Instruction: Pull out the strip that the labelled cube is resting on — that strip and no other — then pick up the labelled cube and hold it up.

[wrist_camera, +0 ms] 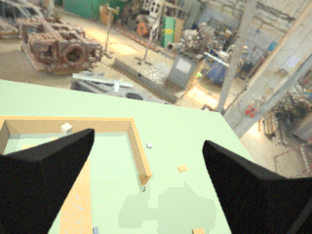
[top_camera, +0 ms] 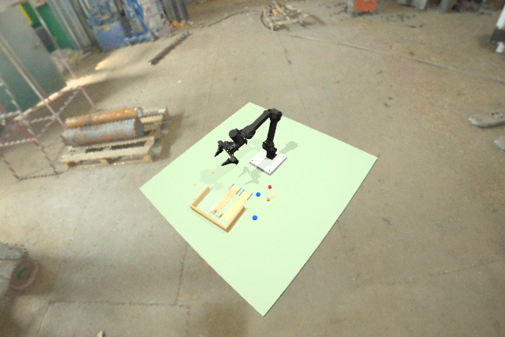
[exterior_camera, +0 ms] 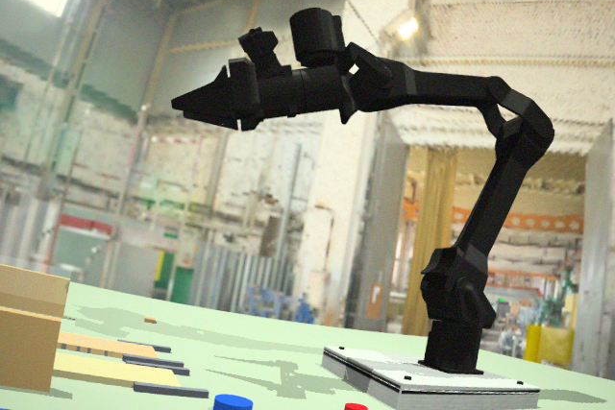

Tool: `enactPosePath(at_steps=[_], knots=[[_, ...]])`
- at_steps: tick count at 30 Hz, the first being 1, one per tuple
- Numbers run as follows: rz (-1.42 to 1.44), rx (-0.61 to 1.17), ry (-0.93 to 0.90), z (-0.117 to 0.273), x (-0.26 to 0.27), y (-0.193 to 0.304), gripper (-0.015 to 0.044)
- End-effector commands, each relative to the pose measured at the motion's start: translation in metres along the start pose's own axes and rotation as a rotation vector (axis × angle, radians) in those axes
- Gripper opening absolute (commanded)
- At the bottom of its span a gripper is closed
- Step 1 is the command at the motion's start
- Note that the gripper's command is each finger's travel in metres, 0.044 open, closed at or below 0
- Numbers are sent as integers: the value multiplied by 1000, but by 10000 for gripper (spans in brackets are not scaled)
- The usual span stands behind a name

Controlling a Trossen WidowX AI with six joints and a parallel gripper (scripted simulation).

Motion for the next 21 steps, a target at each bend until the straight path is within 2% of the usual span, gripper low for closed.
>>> enactPosePath(at_steps=[1, 4, 15, 17, 21], knots=[[-55, 102, -188, 13, 29, 32, 400], [-92, 178, -299, 22, 46, 54, 400], [-94, 184, -306, 23, 48, 55, 400], [-86, 213, -315, 18, 48, 53, 347], [-35, 382, -367, -11, 50, 42, 242]])
Point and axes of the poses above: the point midway between the two fingers, 35 mm back from their tips, its own z axis back along the fingers, its own x axis across the jaws, y = z × x, the point moved 10 cm from there along z, back along the fingers, and after that the axes turned 13 degrees about z, right-handed, at the moved point
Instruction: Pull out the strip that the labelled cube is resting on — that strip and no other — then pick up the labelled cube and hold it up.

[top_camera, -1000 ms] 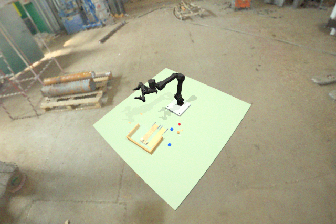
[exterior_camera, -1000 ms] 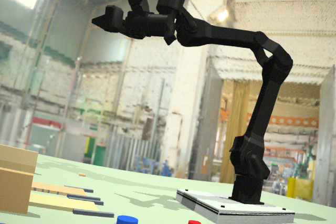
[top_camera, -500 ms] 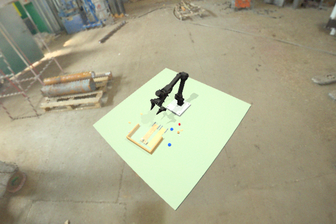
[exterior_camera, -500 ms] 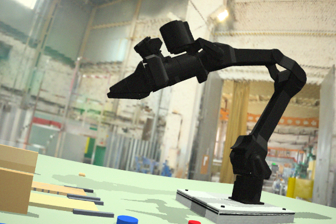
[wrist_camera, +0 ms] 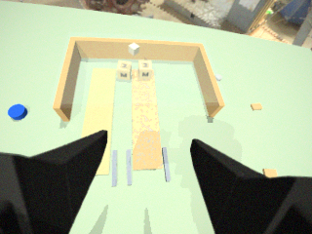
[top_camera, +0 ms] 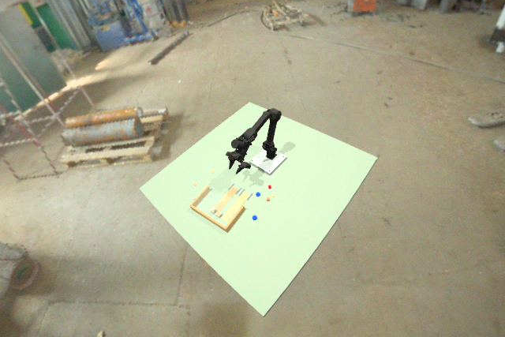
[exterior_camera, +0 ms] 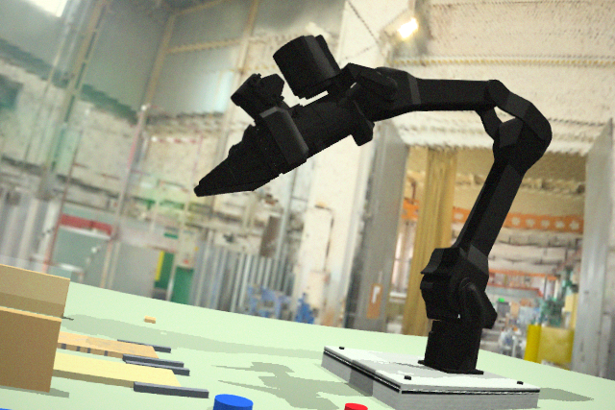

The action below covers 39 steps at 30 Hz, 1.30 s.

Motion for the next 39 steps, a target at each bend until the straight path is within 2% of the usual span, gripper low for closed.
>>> enactPosePath(at_steps=[1, 9, 10, 14, 17, 39], knots=[[25, 142, -38, -22, -5, -16, 216], [81, 506, -145, -85, -13, -37, 6], [88, 551, -161, -93, -13, -38, 0], [113, 730, -226, -128, -15, -38, 0], [121, 792, -250, -142, -17, -38, 0], [122, 796, -251, -164, -14, -19, 0]])
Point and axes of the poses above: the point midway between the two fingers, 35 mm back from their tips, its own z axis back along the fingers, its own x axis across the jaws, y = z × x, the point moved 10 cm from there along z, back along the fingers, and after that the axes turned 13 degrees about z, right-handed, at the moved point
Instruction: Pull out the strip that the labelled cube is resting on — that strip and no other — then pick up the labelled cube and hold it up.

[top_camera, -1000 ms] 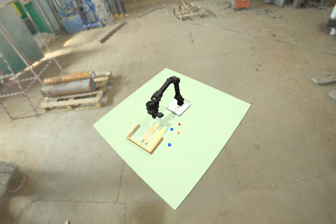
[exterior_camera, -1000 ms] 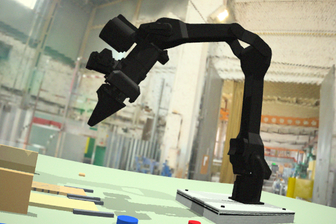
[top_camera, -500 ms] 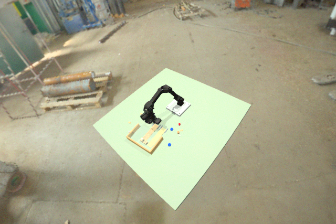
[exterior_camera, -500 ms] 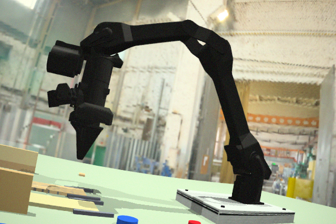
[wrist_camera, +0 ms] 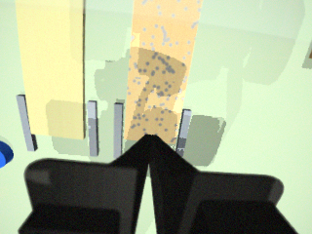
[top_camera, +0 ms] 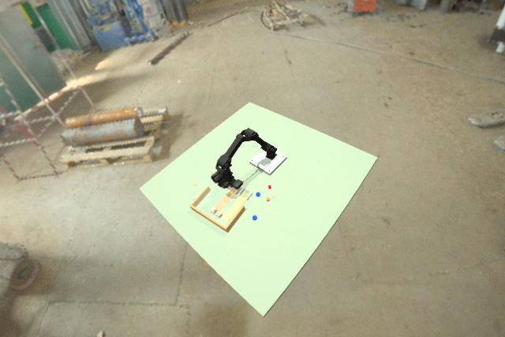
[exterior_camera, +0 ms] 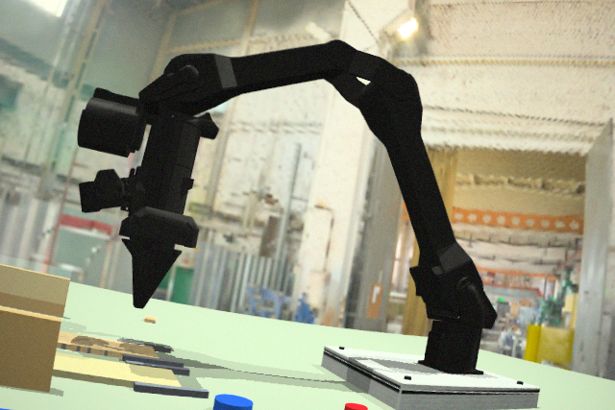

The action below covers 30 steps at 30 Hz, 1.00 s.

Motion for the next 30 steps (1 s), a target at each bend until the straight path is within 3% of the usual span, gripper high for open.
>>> enactPosePath(at_steps=[1, 30], knots=[[3, -1, 3, -6, 0, 0, 0], [3, 0, 3, -46, -3, 1, 0]])
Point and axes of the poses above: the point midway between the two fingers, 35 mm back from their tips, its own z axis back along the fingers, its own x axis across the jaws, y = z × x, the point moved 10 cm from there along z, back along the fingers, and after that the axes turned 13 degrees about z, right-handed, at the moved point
